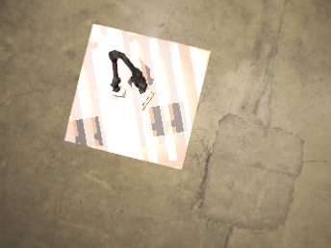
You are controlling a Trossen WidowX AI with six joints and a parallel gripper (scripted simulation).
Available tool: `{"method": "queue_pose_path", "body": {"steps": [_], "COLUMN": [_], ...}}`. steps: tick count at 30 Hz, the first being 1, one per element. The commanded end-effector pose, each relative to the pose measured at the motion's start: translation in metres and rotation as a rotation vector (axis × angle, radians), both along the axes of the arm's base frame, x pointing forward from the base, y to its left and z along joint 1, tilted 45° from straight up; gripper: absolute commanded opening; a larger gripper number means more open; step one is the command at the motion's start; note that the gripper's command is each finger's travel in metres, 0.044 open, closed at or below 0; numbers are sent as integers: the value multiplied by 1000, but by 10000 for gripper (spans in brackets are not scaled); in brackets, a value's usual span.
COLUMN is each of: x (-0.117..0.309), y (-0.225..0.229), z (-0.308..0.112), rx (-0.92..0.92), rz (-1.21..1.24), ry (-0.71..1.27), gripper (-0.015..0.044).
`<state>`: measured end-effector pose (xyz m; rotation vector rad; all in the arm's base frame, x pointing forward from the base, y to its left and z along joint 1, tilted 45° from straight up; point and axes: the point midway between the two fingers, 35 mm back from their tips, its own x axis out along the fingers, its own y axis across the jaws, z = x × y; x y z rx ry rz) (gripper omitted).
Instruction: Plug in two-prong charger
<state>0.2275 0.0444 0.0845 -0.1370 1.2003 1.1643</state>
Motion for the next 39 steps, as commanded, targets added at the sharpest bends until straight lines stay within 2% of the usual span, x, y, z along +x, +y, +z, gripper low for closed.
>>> {"method": "queue_pose_path", "body": {"steps": [1, 39], "x": [-4, -6], "y": [3, 39], "z": [-5, -40], "rx": [46, 46], "rz": [27, 26], "ry": [-6, -7], "gripper": [440, 440]}}
